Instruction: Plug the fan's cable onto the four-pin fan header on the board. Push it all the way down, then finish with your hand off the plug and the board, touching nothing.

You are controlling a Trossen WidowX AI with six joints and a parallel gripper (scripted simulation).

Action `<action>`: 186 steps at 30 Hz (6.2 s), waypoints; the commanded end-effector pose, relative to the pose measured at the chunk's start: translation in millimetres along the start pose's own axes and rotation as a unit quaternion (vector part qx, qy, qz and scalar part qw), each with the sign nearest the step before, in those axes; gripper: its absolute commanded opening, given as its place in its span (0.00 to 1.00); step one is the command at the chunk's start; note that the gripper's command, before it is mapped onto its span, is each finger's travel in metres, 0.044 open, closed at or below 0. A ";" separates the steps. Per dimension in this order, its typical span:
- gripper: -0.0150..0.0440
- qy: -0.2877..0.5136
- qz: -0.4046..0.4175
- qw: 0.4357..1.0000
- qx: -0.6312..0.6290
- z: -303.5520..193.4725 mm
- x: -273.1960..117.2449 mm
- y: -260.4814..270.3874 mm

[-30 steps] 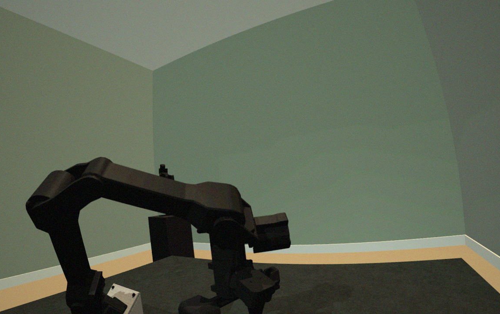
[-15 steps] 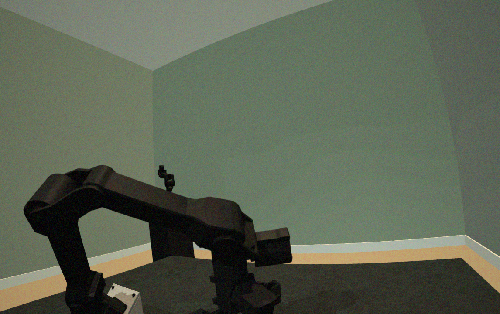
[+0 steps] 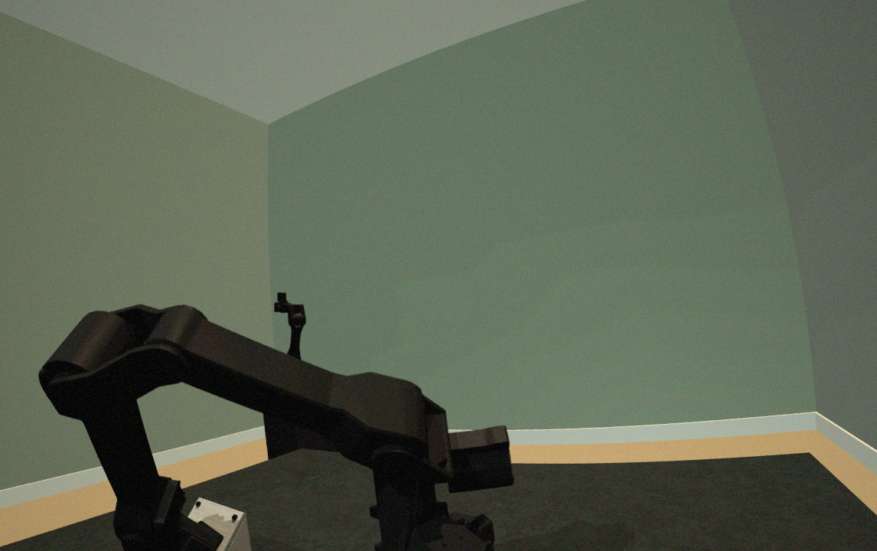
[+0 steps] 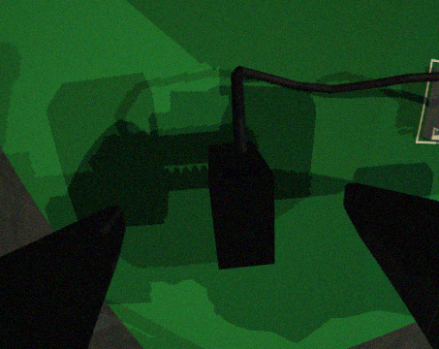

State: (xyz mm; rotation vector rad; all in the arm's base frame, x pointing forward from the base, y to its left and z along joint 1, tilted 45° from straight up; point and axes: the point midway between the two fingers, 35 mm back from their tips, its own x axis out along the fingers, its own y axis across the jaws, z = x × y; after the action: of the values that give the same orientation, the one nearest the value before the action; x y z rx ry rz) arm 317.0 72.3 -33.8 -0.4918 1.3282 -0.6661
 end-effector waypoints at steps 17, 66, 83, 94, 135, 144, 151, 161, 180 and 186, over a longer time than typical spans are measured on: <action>0.33 0.000 0.000 1.000 0.000 -0.2 1.2 -0.1; 0.25 0.000 0.000 0.853 -0.523 14.6 -48.2 -33.0; 0.25 0.000 -0.001 0.664 -0.747 21.4 -48.0 -52.0; 0.25 0.001 -0.001 0.511 -0.860 25.1 -47.8 -64.5; 0.25 0.004 -0.001 0.037 -0.999 37.9 -47.9 -99.1; 0.25 0.004 -0.001 0.039 -0.999 40.4 -48.0 -99.1; 0.25 0.004 -0.001 0.040 -0.999 41.4 -48.0 -99.2; 0.25 0.004 -0.001 0.041 -0.999 41.9 -26.0 -99.5; 0.25 0.004 -0.001 0.041 -0.999 39.6 -26.0 -98.7; 0.25 0.004 -0.001 0.043 -0.999 40.2 -26.0 -98.4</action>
State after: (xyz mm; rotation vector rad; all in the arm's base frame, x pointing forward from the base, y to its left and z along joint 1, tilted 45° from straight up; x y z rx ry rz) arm 337.1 16.9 58.4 -2.5766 1.1786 2.1055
